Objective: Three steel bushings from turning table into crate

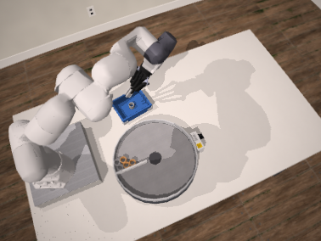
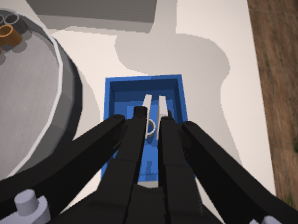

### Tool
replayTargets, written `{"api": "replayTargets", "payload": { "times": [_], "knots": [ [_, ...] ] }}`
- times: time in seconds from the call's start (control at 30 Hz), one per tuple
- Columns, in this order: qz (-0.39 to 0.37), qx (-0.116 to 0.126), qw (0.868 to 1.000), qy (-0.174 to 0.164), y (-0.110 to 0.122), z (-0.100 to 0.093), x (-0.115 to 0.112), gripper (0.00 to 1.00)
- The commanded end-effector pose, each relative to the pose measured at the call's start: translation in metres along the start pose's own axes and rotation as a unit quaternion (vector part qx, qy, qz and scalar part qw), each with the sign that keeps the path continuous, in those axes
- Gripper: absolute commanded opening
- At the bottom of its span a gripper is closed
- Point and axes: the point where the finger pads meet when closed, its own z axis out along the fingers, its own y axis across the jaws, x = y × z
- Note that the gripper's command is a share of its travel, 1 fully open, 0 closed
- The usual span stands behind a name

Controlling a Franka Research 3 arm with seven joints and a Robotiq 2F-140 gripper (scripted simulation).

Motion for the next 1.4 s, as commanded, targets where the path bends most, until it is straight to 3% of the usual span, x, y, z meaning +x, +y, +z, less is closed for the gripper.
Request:
{"api": "replayTargets", "payload": {
  "times": [0.0, 0.43, 0.53, 0.93, 1.0, 1.37],
  "knots": [
    [0.002, -0.002, 1.0, 0.001, -0.001, 0.0, 0.002, 0.06],
    [0.016, -0.014, 1.0, 0.001, -0.028, 0.01, 0.014, 0.06],
    [0.024, -0.02, 1.0, 0.002, -0.043, 0.017, 0.021, 0.06],
    [0.073, -0.06, 0.996, 0.003, -0.14, 0.057, 0.064, 0.06],
    [0.073, -0.06, 0.996, 0.003, -0.14, 0.057, 0.064, 0.06],
    [0.127, -0.107, 0.986, 0.004, -0.252, 0.101, 0.115, 0.06]
  ]
}}
